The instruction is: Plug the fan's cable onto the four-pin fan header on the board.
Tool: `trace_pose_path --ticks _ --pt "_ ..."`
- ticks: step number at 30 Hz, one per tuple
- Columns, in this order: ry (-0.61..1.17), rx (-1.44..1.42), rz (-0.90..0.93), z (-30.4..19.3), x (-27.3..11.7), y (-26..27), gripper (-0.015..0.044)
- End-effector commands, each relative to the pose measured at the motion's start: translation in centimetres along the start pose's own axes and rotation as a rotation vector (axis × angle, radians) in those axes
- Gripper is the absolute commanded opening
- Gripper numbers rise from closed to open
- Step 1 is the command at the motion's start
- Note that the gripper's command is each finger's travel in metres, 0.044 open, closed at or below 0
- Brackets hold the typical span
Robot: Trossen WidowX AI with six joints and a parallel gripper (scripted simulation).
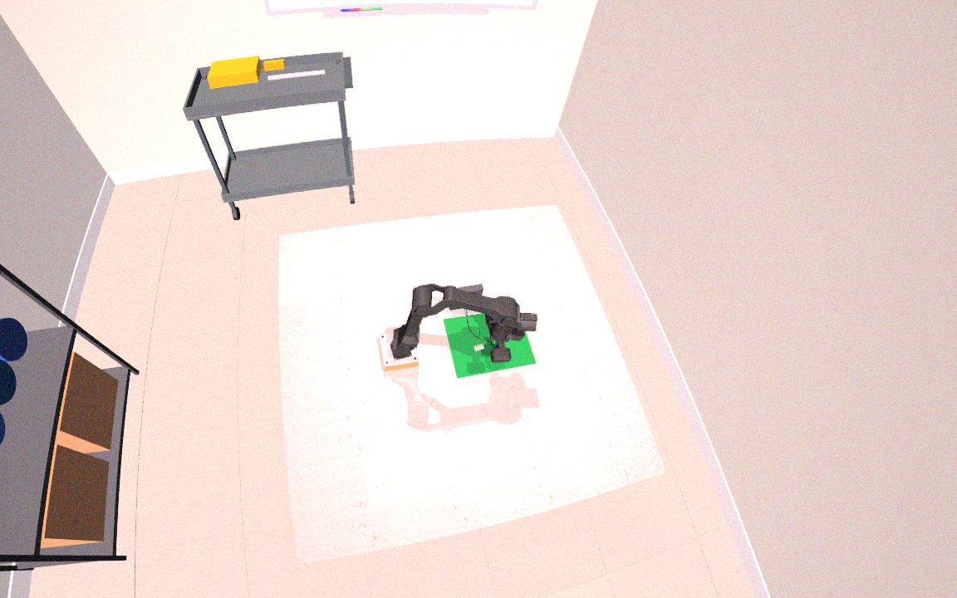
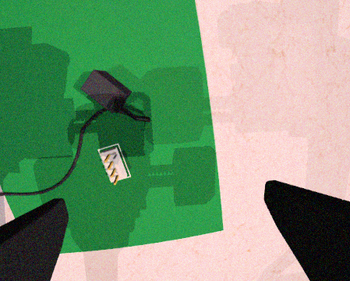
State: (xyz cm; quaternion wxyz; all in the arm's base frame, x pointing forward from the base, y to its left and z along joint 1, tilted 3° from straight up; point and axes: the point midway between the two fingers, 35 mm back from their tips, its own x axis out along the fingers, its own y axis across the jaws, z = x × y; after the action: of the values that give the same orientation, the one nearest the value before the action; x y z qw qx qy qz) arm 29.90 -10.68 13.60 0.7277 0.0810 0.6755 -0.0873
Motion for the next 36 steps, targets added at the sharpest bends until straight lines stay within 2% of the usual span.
trace_pose_path --ticks 1,6,29,36 --pt "0.003 0.616 -0.012 1.5 -0.9 1.2 0.044" --pt "-0.004 1.051 -0.016 2.5 -1.6 2.1 0.044" --pt "-0.031 2.272 -0.013 4.7 -3.4 5.0 0.044" --pt "-0.032 2.304 -0.012 4.8 -3.4 5.0 0.044"
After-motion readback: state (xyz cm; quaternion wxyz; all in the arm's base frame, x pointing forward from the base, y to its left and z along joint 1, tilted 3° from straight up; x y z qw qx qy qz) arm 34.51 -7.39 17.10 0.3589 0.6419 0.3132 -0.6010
